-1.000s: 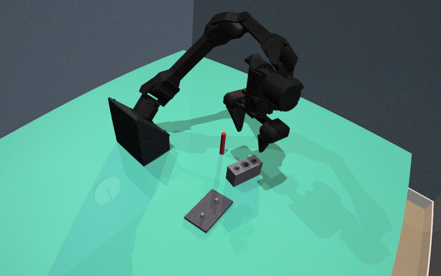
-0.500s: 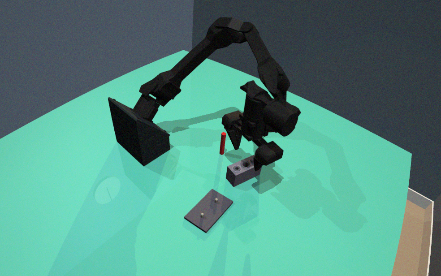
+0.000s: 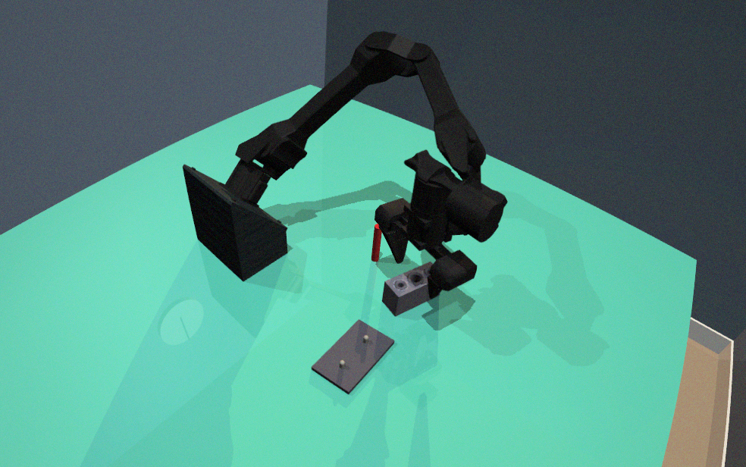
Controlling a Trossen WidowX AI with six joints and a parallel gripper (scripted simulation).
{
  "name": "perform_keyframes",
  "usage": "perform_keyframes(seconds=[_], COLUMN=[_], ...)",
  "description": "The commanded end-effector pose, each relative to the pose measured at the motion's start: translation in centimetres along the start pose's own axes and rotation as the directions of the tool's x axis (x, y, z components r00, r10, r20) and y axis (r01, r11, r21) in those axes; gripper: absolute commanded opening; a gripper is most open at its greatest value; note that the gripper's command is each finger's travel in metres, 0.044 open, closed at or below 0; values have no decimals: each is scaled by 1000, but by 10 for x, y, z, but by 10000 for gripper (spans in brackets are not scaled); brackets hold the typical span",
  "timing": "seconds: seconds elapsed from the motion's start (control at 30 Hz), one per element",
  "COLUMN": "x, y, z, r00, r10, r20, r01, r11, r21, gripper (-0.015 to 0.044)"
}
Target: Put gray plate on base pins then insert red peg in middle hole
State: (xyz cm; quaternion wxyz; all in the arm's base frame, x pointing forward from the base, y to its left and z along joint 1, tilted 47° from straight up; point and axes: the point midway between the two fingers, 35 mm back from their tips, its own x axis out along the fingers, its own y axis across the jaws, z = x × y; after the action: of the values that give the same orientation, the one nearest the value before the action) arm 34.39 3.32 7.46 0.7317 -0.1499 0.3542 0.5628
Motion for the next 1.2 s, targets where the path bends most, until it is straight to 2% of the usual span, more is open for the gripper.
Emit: perform_keyframes(seconds=[0.0,0.77,1.13,1.17], x=[8,43,43,43], y=[1,3,3,3], z=[1,1,1,1], r00=[1000,1000,1000,1000], r10=[6,7,7,7], r20=[5,9,9,9], r01=[-6,-7,-7,-7], r11=[1000,1000,1000,1000], r21=[4,4,4,4], gripper=[440,440,151,145])
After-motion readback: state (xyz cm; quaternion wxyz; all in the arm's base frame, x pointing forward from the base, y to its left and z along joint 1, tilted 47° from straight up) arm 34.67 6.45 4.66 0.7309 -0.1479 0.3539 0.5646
